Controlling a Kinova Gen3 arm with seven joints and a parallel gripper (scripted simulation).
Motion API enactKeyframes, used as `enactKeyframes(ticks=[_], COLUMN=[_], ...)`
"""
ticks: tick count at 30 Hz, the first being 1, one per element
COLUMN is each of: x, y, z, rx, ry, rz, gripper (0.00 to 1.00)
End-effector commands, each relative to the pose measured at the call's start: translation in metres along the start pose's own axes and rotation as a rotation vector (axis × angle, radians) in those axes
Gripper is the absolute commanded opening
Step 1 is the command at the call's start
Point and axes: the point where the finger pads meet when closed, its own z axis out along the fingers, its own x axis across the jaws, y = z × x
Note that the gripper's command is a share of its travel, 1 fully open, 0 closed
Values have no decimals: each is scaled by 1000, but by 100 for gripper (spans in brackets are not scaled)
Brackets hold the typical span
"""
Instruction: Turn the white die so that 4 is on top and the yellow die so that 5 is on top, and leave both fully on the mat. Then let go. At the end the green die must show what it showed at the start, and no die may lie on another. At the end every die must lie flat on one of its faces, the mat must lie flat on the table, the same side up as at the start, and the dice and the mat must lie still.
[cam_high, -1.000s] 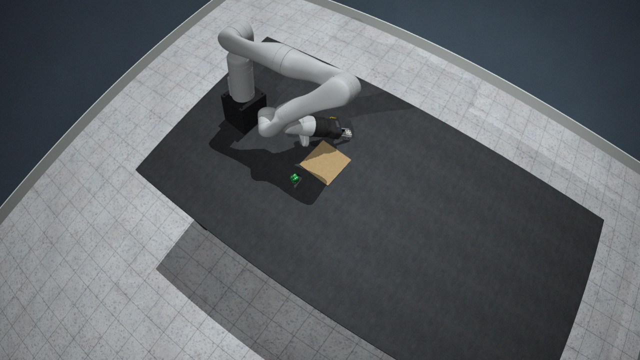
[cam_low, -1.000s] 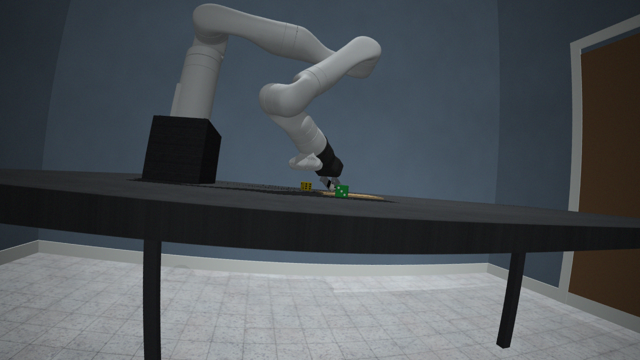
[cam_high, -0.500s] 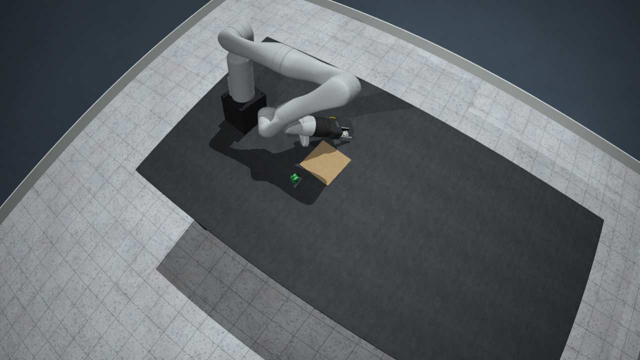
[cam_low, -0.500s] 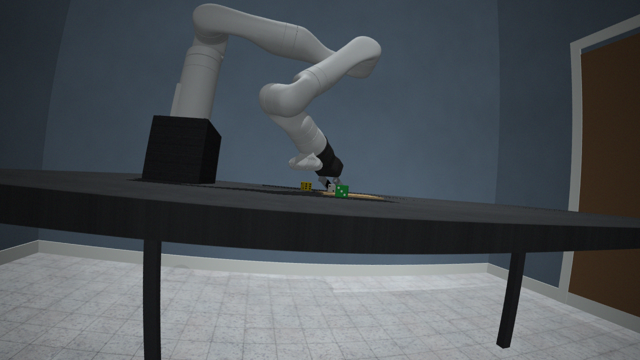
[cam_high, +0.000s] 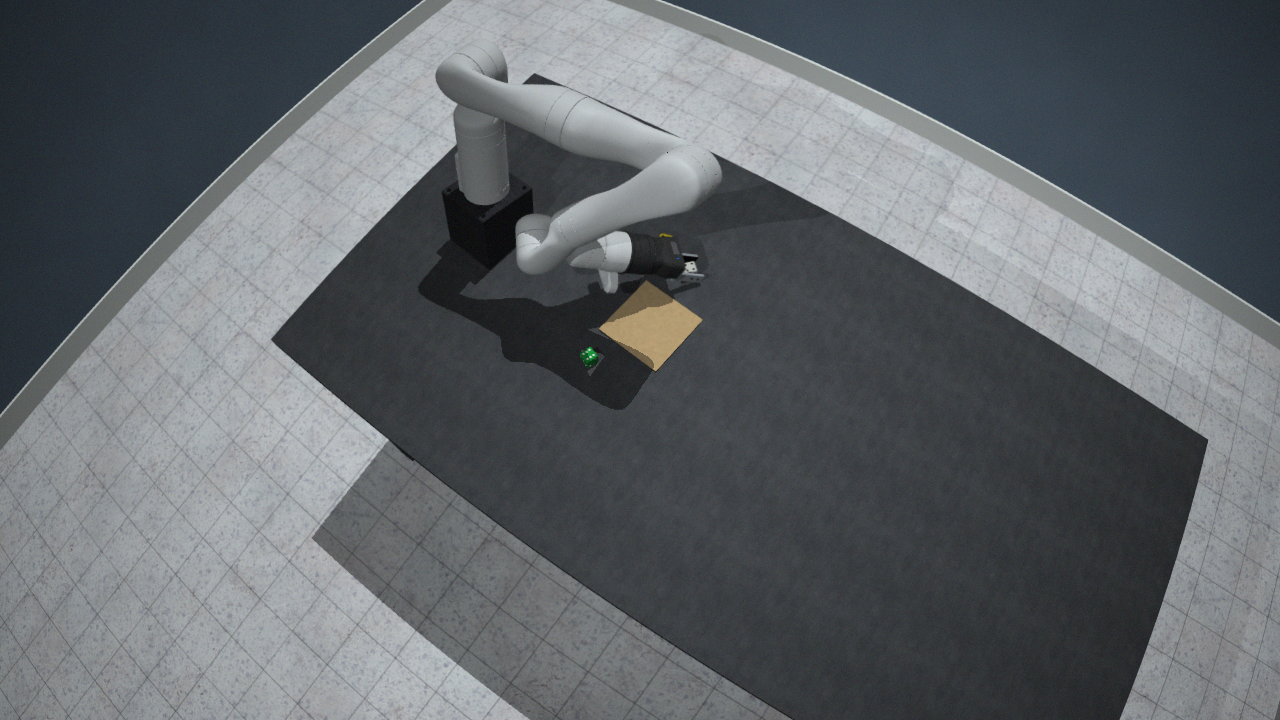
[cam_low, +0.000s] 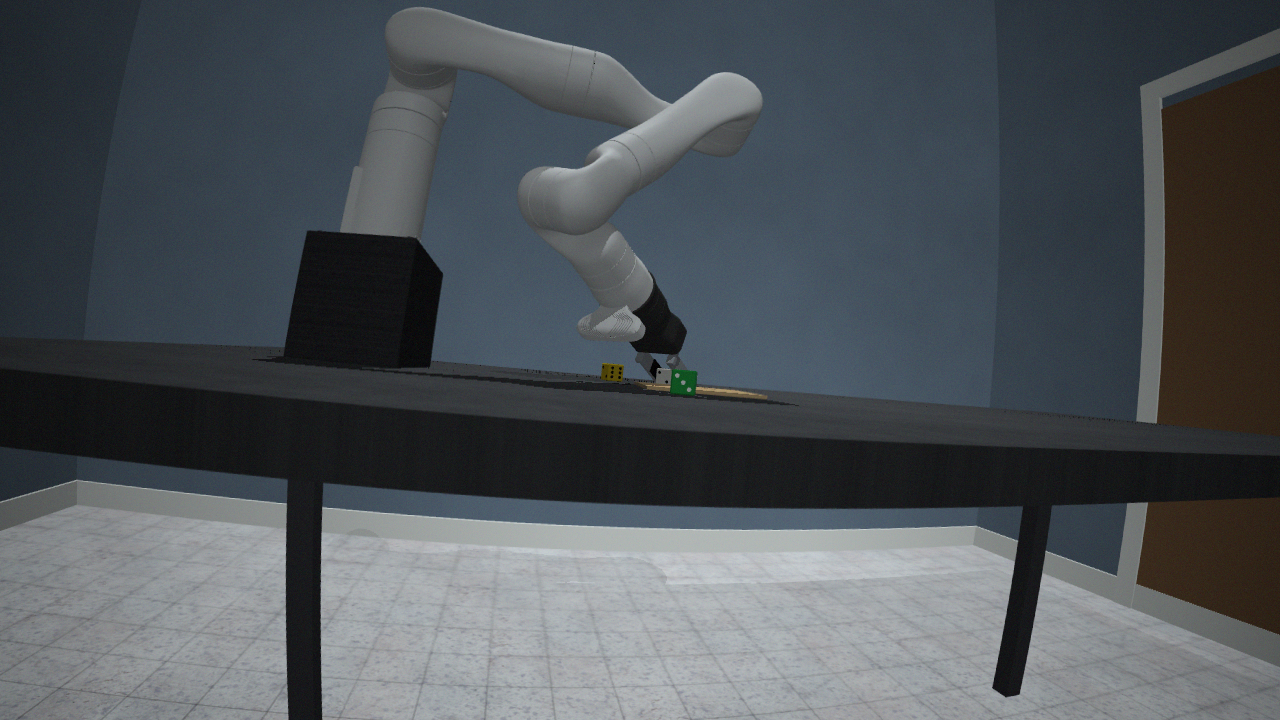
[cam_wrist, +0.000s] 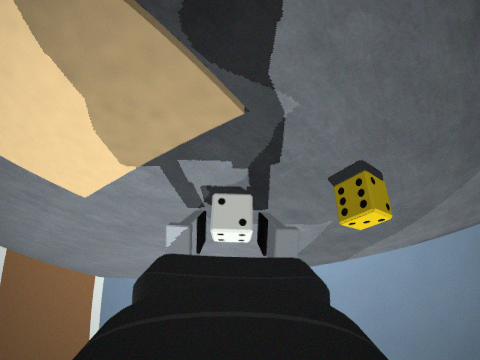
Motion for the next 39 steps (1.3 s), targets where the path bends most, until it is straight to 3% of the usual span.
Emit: enactKeyframes(ticks=[1, 33, 39], x=[0, 0, 0], y=[1, 1, 1], z=[0, 0, -12], rx=[-1, -1, -1], ry=[-1, -1, 0], rz=[-1, -1, -1], gripper=[79, 79, 79])
